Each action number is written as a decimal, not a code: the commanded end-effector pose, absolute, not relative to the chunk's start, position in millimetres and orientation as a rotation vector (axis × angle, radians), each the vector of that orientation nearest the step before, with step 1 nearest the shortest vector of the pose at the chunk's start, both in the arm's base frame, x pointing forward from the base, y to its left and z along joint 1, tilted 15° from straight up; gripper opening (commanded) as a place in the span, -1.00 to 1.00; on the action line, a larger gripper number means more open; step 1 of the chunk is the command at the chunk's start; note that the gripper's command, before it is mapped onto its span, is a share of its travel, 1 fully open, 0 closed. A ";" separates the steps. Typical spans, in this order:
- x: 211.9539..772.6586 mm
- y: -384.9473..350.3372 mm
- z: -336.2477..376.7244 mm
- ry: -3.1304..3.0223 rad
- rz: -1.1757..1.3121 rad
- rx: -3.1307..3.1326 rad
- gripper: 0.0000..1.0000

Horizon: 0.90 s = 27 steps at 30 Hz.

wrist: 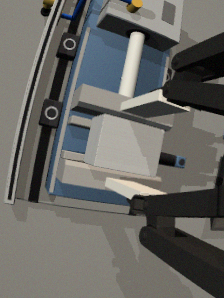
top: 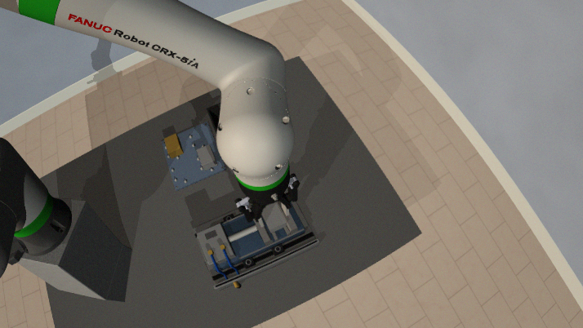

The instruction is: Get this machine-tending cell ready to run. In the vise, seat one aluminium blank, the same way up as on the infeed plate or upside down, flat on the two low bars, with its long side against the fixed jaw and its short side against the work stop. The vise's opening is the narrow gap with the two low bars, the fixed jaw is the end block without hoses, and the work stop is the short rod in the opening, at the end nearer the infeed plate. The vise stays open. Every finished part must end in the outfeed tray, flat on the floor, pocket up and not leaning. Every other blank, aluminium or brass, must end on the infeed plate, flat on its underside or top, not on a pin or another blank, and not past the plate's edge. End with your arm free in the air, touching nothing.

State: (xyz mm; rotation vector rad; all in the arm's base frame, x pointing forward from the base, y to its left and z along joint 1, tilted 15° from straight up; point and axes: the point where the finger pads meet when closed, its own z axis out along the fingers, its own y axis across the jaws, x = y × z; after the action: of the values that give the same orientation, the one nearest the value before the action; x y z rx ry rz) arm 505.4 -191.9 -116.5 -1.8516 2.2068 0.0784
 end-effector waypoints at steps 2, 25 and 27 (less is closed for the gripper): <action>505.5 -192.1 -116.3 2.207 0.078 -1.851 -0.20; 505.0 -192.8 -113.4 2.207 0.078 -1.851 -0.20; 504.6 -193.3 -110.9 2.207 0.078 -1.851 -0.20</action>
State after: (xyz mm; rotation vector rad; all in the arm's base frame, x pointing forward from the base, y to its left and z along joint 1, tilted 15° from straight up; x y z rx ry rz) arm 504.9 -192.7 -113.1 -1.8515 2.2067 0.0783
